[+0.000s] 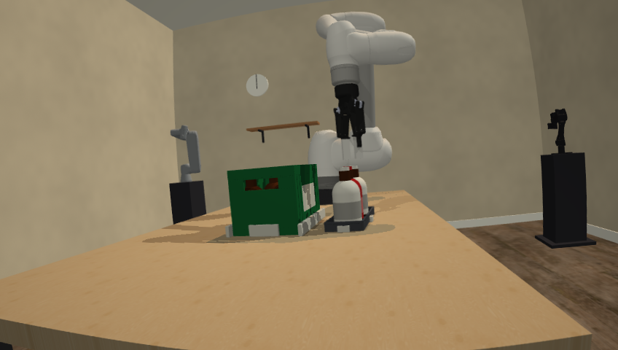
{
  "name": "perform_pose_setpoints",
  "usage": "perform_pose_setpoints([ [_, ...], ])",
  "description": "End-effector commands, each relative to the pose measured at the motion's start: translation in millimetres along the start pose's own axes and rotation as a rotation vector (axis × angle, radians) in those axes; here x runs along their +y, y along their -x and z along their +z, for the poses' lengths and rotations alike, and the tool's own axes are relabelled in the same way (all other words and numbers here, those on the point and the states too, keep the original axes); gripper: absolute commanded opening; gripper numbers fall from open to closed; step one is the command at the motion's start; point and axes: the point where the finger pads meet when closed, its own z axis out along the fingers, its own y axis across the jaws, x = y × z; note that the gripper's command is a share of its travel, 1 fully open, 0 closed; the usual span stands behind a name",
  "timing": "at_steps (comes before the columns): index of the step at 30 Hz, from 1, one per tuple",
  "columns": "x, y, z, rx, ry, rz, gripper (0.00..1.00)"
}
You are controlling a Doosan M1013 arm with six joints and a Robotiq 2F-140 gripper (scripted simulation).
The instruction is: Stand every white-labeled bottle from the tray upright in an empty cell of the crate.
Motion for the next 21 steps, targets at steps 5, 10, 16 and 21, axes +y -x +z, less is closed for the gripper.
perform_pose_setpoints([
  [5,0.0,0.0,0.3,0.0,0.0,0.0,0.38],
  [10,0.0,0.0,1.4,0.0,0.0,0.0,0.38],
  [16,0.0,0.0,4.2,0.0,0.0,0.0,0.38],
  [21,0.0,0.0,8.6,0.0,0.0,0.0,0.38],
])
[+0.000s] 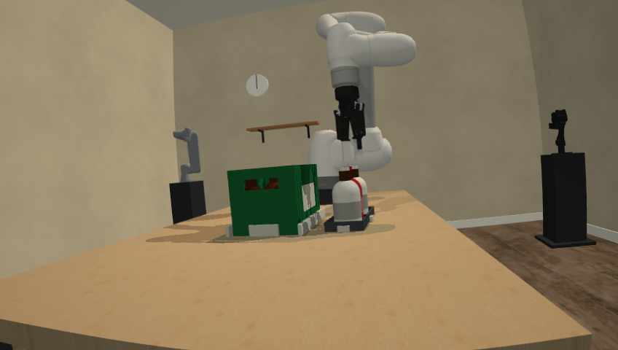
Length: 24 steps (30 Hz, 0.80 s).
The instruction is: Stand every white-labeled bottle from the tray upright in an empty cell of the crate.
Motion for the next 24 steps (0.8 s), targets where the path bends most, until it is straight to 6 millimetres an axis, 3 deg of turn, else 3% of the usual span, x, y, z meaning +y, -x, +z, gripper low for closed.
perform_pose_setpoints([
  [1,0.0,0.0,3.0,0.0,0.0,0.0,0.38],
  [24,0.0,0.0,26.0,0.0,0.0,0.0,0.38],
])
